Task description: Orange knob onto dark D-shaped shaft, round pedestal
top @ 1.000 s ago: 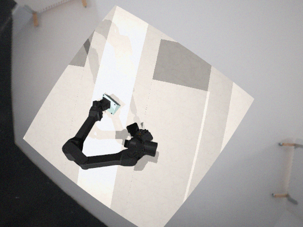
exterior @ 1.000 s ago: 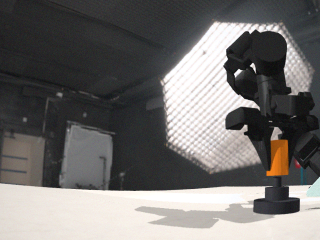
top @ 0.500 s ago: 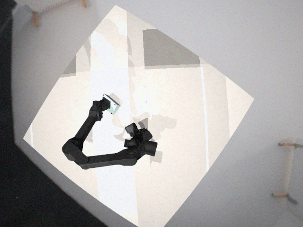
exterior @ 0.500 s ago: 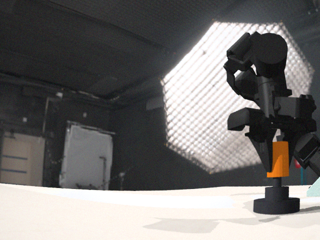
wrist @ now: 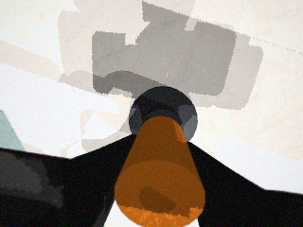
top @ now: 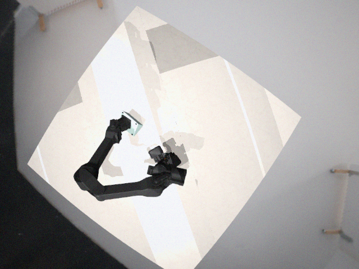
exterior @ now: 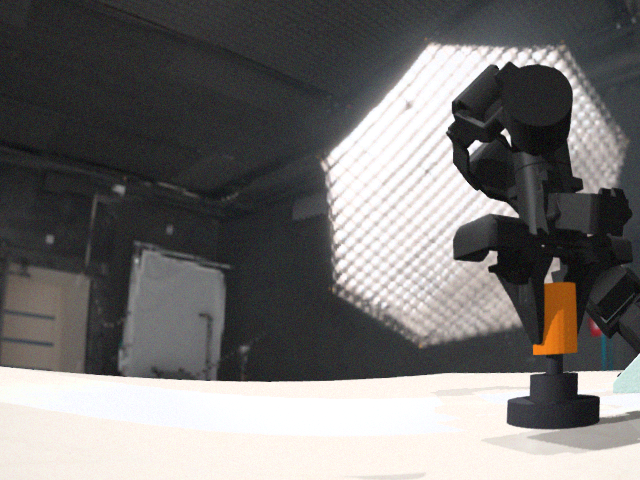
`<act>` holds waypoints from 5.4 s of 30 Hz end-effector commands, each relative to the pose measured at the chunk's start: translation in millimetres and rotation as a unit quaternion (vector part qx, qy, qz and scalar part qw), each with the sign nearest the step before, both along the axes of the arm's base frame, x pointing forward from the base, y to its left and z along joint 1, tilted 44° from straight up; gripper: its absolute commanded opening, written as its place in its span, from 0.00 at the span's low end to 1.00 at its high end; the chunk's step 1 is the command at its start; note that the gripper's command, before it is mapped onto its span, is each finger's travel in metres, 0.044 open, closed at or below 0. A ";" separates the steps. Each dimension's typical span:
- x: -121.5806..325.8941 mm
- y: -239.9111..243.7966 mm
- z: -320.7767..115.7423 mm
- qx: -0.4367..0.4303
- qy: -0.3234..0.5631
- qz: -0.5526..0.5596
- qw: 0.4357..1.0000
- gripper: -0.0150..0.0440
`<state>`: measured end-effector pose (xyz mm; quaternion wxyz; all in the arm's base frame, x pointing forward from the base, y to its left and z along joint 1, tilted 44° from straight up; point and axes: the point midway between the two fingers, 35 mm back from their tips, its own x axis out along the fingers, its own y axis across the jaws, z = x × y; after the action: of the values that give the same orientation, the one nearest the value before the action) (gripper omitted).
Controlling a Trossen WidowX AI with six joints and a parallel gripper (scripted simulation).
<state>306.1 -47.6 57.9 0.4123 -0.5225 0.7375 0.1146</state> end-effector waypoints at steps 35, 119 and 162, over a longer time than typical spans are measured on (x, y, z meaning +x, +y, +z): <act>-1.4 -0.2 -0.7 0.011 0.070 0.078 0.994 0.25; 1.7 0.1 -0.4 0.034 0.208 0.227 0.951 0.25; -0.3 0.1 -0.8 0.045 0.274 0.298 0.913 0.25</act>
<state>306.1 -47.4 57.4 0.1644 -0.6460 0.6268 0.4035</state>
